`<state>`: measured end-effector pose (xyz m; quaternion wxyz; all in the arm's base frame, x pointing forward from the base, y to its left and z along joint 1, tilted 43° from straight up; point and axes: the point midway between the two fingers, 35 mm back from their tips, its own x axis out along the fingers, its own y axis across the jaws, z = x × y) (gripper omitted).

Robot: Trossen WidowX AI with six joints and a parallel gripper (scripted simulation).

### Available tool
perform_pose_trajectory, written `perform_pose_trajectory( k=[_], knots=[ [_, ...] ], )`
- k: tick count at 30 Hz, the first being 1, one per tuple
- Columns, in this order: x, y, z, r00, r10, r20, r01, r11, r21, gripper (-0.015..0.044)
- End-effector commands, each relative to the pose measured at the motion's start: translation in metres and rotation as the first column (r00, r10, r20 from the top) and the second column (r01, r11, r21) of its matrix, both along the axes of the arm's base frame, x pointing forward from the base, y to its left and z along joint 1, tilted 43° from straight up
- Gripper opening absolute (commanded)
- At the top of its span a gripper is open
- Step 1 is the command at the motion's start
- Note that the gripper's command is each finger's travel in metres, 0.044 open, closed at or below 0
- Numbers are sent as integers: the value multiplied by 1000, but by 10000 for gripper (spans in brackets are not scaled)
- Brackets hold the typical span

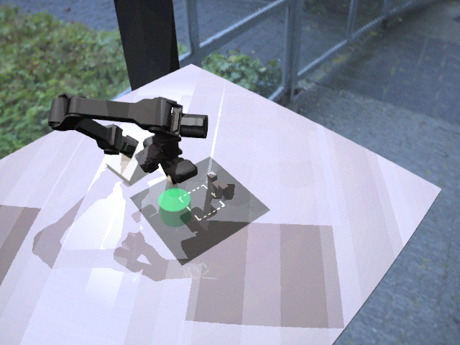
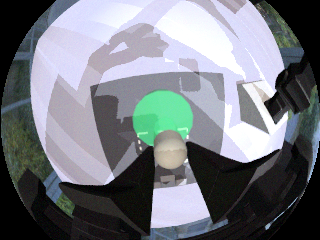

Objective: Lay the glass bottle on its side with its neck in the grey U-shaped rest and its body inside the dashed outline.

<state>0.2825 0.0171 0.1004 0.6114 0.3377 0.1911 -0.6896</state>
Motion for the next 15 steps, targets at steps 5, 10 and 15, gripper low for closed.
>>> perform_pose_trajectory(
  k=[5,10,15],
  knots=[
    [3,10,-6,1000,0,0,0,1000,1,116],
    [4,12,-7,1000,-1,-2,1,1000,-9,116],
    [4,14,-9,1000,-2,-4,2,1000,-19,116]
  ],
)
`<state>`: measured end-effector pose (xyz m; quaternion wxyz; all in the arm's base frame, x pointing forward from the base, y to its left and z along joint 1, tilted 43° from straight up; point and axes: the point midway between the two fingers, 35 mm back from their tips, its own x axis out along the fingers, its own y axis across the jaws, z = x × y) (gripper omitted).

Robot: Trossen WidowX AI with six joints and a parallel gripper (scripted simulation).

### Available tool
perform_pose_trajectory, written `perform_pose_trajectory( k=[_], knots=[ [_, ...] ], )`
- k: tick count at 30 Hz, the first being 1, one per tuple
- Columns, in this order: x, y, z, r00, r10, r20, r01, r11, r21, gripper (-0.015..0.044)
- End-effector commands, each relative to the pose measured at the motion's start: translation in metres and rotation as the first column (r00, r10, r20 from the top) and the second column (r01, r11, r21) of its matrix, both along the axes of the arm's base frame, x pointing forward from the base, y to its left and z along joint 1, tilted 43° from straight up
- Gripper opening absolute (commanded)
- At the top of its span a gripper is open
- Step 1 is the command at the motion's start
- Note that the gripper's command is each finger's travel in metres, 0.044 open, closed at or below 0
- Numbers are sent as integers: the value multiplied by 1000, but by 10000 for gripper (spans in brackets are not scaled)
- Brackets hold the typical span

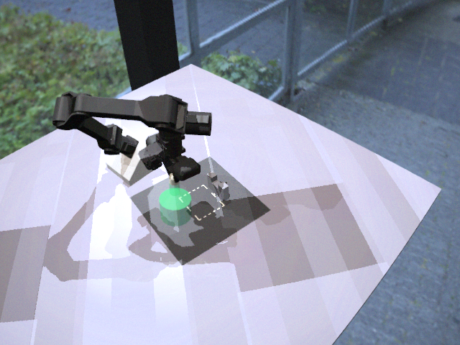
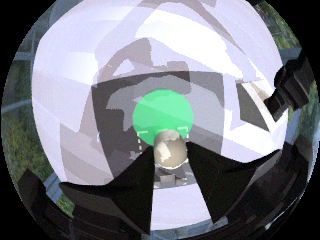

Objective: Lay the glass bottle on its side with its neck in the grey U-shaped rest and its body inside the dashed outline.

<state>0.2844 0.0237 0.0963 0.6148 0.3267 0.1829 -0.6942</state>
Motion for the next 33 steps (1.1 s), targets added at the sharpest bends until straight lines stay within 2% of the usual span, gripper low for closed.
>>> perform_pose_trajectory(
  k=[1,33],
  knots=[
    [3,8,-5,1000,1,2,-1,1000,8,116],
    [7,21,-16,1000,0,-15,-1,999,-49,116]
  ],
)
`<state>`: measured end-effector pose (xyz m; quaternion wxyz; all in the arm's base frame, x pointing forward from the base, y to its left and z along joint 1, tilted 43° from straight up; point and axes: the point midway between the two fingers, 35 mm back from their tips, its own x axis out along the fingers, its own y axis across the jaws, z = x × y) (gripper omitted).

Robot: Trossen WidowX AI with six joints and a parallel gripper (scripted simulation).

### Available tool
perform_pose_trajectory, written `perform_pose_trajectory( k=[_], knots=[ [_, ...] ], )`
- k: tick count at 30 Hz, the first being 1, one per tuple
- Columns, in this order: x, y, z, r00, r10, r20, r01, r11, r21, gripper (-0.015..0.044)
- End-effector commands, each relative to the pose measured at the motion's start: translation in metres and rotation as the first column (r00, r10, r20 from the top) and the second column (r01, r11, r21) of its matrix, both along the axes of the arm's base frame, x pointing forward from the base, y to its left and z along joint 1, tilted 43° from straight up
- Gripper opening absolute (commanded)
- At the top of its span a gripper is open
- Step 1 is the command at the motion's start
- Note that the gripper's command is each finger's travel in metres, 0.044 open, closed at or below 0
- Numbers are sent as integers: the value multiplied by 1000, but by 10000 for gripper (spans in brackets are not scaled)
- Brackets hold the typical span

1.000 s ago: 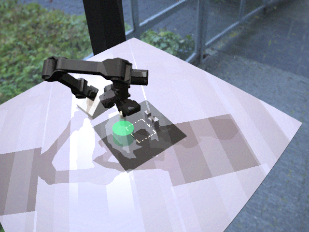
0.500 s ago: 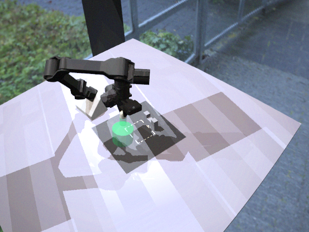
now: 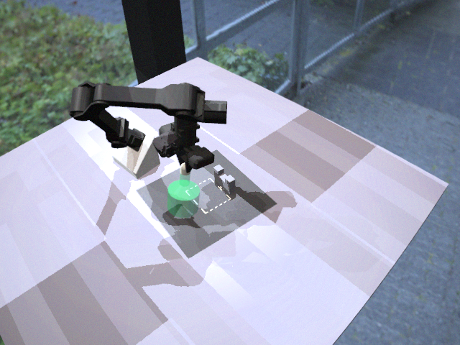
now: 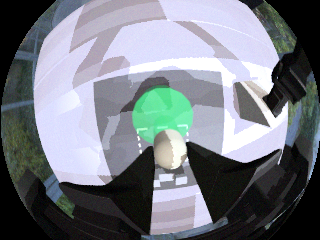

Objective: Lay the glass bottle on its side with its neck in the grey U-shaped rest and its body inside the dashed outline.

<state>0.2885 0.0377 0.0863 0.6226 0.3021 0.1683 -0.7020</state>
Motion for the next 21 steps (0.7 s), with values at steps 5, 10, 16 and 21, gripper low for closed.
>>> perform_pose_trajectory(
  k=[5,10,16,21],
  knots=[
    [3,9,-7,1000,0,0,0,1000,1,116],
    [4,11,-9,1000,1,-3,-1,1000,-8,116],
    [4,13,-11,1000,2,-7,-2,1000,-17,116],
    [5,15,-13,1000,3,-10,-3,1000,-25,116]
  ],
)
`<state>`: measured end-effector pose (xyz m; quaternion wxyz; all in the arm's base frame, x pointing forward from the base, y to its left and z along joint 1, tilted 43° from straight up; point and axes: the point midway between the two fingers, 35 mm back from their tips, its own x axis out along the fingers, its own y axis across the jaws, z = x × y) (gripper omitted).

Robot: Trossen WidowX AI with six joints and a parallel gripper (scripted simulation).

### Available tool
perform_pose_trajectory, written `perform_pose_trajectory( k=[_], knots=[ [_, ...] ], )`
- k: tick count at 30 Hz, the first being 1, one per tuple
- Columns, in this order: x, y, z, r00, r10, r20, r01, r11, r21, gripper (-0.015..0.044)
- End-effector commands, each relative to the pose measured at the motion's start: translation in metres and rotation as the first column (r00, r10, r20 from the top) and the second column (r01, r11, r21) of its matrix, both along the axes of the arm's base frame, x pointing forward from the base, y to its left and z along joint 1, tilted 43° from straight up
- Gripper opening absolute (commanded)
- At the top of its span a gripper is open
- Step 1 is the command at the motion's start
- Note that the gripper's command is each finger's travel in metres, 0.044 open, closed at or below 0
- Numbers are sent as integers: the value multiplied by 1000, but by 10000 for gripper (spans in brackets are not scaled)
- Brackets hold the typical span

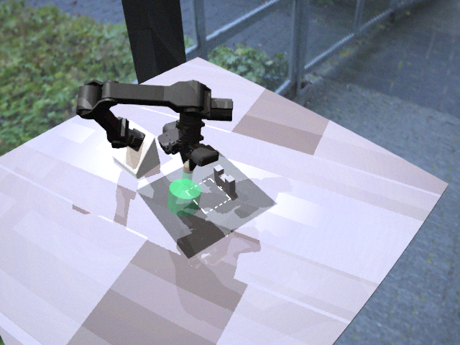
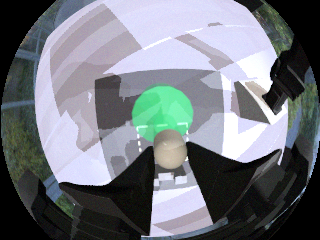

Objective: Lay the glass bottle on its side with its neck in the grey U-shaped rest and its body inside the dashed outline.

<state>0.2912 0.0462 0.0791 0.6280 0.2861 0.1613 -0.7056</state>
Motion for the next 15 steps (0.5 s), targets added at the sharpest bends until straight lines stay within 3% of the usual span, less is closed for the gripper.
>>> perform_pose_trajectory(
  k=[1,15],
  knots=[
    [3,7,-6,1000,-1,3,1,1000,7,116],
    [4,12,-12,1000,3,-7,-3,1000,-14,116]
  ],
)
